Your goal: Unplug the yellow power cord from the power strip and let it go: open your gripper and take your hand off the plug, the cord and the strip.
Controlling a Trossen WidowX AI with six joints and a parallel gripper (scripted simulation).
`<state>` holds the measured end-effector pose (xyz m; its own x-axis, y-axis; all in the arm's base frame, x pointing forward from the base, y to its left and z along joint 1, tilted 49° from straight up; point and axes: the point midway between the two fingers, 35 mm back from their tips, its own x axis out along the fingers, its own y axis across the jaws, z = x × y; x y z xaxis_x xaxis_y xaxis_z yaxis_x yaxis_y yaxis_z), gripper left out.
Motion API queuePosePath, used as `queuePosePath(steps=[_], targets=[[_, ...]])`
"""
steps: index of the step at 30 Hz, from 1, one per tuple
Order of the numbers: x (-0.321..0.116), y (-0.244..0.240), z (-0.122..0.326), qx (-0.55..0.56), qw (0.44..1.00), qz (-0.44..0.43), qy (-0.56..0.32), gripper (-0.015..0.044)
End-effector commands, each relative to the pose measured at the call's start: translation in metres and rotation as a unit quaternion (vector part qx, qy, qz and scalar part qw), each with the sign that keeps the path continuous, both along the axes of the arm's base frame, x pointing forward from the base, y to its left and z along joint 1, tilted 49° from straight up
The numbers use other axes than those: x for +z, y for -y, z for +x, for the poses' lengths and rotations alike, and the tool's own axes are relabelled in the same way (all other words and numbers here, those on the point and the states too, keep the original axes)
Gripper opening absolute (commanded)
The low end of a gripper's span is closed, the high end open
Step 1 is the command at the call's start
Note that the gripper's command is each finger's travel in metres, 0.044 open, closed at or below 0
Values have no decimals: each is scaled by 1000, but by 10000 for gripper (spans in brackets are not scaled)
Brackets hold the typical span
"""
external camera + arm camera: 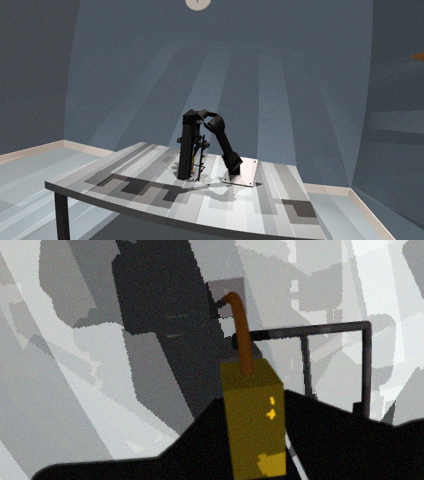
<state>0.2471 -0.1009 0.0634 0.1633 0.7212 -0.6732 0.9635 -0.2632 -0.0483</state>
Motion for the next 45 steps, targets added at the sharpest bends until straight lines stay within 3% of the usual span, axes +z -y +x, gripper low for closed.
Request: queuePosePath(steps=[1,38,44,45], targets=[[-2,2,0,0,1000,-1,2,0],[-41,45,-14,-3,1000,-1,0,0],[-34,29,-9,10,1000,2,0,157],[-34,29,-9,10,1000,2,0,160]])
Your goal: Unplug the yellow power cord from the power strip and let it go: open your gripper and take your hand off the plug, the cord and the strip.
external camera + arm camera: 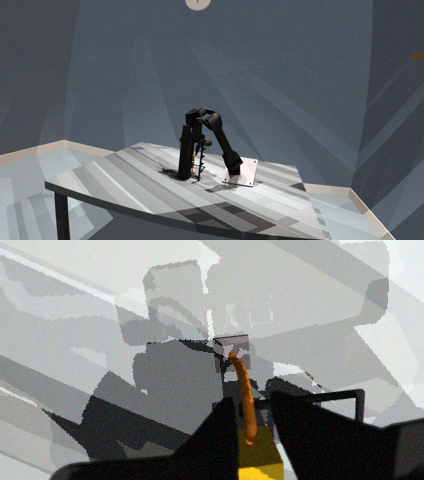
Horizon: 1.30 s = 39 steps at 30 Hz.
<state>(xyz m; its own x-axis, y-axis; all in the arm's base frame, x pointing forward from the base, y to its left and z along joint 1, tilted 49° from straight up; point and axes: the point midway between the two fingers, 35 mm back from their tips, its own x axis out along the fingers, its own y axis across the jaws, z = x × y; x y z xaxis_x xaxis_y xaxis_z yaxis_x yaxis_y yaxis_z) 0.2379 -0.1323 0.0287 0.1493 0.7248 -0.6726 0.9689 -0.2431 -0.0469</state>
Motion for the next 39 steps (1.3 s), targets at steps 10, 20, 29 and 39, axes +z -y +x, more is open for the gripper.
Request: queuePosePath(steps=[10,20,29,39], targets=[[5,3,-1,-10,1000,1,-1,160],[10,3,-1,-13,1000,1,-1,160],[21,-6,2,-13,1000,1,-2,160],[33,-16,5,-13,1000,2,-2,160]])
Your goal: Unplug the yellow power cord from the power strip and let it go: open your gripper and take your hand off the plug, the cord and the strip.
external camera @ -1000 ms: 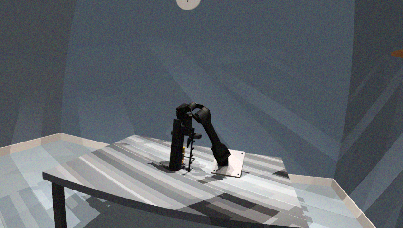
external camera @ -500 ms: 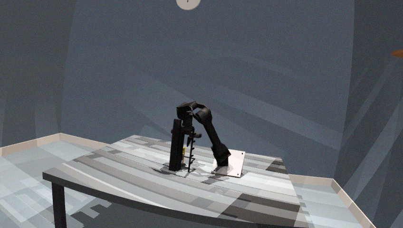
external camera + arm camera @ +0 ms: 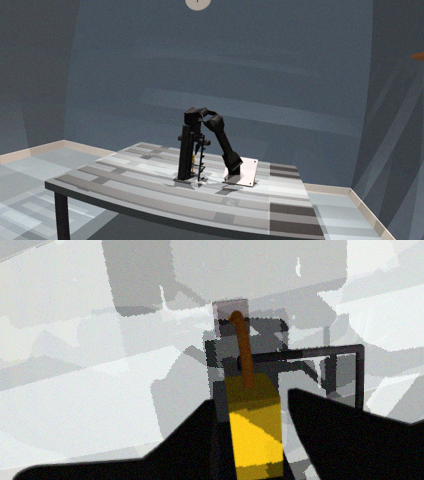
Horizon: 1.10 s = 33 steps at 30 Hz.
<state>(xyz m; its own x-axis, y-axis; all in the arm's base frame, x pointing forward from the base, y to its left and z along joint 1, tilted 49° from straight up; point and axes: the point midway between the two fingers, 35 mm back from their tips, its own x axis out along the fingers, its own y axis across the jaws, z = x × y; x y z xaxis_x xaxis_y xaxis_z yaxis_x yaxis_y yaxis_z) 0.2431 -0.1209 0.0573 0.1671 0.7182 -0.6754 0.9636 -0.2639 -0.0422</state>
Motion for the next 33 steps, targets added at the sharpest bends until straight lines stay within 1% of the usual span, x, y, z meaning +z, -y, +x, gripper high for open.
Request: queuePosePath(steps=[1,8,21,25,33], targets=[[5,-6,0,-3,1000,4,-3,160],[9,-10,1,-3,1000,4,-3,160],[1,-19,3,-3,1000,4,-3,160],[3,-16,3,1,1000,2,0,55],[3,-16,3,1,1000,2,0,2]])
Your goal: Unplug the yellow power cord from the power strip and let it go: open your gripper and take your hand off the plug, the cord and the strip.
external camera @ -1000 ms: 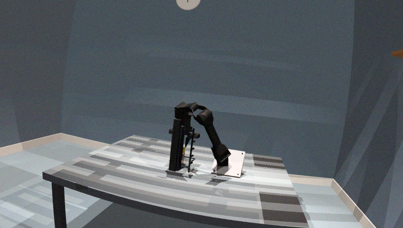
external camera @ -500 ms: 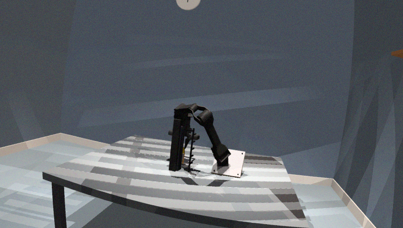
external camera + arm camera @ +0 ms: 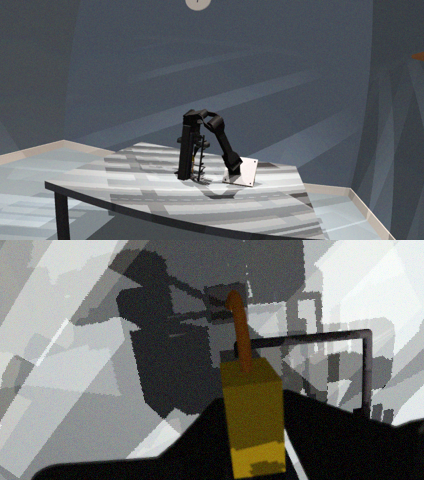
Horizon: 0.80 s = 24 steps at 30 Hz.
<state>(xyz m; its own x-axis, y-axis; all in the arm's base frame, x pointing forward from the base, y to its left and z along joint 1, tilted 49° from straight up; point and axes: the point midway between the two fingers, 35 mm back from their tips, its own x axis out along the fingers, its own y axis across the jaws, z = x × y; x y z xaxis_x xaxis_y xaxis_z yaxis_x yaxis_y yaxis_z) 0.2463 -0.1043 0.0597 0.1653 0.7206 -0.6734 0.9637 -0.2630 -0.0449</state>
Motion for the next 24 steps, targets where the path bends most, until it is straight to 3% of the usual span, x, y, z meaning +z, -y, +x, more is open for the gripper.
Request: queuePosePath(steps=[1,24], targets=[[0,0,0,0,1000,0,0,0],[-24,25,-5,-2,1000,-1,-1,0]])
